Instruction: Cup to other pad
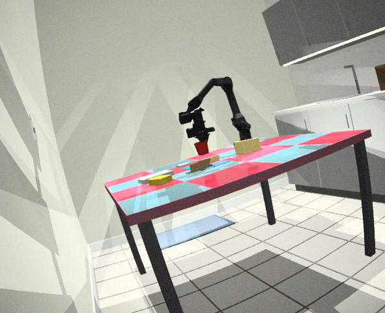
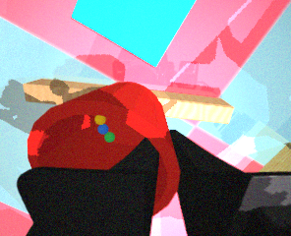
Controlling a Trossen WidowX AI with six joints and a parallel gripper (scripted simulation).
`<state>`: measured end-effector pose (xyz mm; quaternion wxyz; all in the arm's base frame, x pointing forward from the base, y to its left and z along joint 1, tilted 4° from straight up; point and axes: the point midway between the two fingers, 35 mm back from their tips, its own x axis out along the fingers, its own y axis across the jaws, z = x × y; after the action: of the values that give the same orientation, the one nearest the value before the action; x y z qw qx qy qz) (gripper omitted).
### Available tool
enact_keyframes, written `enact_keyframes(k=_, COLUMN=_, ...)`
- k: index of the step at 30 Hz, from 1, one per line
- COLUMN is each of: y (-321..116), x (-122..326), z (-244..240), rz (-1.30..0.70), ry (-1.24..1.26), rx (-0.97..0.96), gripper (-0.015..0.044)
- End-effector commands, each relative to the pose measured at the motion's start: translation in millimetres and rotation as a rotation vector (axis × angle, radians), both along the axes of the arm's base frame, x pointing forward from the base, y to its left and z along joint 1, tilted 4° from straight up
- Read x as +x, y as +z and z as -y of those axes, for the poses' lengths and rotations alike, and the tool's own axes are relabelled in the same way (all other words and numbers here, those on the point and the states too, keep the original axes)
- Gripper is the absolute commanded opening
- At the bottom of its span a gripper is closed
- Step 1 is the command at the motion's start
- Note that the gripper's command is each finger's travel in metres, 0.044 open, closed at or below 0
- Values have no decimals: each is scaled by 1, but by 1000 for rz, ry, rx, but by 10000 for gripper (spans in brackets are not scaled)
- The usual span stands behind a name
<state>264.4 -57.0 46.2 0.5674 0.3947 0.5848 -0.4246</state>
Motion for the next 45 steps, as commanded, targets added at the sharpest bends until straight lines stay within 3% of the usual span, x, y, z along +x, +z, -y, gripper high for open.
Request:
enact_keyframes(k=1, y=0, x=3, z=10, rz=-4, ry=5, rx=-5, gripper=0)
enact_keyframes(k=45, y=-1, x=26, z=103, rz=-3, ry=5, rx=-12, gripper=0)
